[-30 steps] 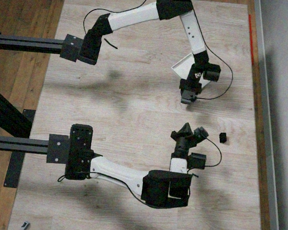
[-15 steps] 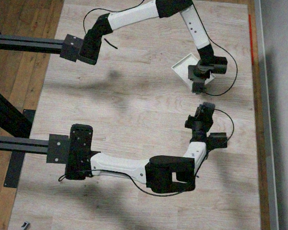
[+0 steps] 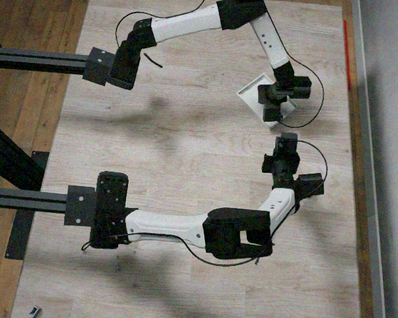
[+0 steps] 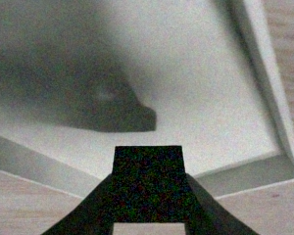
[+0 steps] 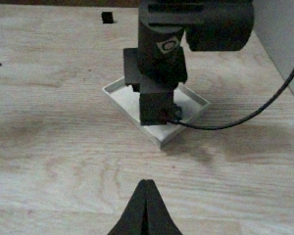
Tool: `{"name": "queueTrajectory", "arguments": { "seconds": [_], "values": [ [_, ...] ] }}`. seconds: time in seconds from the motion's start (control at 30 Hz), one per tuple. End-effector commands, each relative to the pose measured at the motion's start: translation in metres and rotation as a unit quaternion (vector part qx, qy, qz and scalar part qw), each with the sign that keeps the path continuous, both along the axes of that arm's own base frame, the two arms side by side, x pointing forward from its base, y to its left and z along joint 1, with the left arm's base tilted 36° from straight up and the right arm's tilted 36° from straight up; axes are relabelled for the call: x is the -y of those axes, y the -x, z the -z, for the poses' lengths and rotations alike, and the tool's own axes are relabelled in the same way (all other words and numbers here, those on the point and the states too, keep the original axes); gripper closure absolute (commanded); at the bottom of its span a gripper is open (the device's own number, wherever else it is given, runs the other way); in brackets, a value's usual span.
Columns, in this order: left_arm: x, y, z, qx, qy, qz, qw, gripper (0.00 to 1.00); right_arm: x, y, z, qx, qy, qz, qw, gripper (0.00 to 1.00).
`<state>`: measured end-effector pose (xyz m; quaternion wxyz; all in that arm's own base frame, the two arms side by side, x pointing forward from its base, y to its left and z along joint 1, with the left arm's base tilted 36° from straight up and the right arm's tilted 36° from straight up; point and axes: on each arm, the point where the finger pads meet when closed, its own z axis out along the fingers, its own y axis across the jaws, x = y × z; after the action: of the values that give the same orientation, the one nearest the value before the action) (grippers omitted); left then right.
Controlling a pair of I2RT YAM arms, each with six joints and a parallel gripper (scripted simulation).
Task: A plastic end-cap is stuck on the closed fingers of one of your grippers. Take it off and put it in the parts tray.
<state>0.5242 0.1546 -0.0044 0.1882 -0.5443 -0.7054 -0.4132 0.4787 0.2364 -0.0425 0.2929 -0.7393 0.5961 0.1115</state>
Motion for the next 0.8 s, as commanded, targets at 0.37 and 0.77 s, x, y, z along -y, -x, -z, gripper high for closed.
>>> {"name": "queueTrajectory", "arguments": {
  "seconds": [0.37,0.77],
  "values": [
    [-0.01,-0.02,-0.003,0.005,-0.007,0.003,1.0,0.72,-0.004,-0.005,-0.012,0.012,0.001,-0.008,1.0,1.0],
    [0.019,-0.007,-0.036,0.037,-0.013,0.009,0.999,0.42,-0.004,-0.005,-0.012,0.011,0.001,-0.008,1.0,1.0]
  ]
}}
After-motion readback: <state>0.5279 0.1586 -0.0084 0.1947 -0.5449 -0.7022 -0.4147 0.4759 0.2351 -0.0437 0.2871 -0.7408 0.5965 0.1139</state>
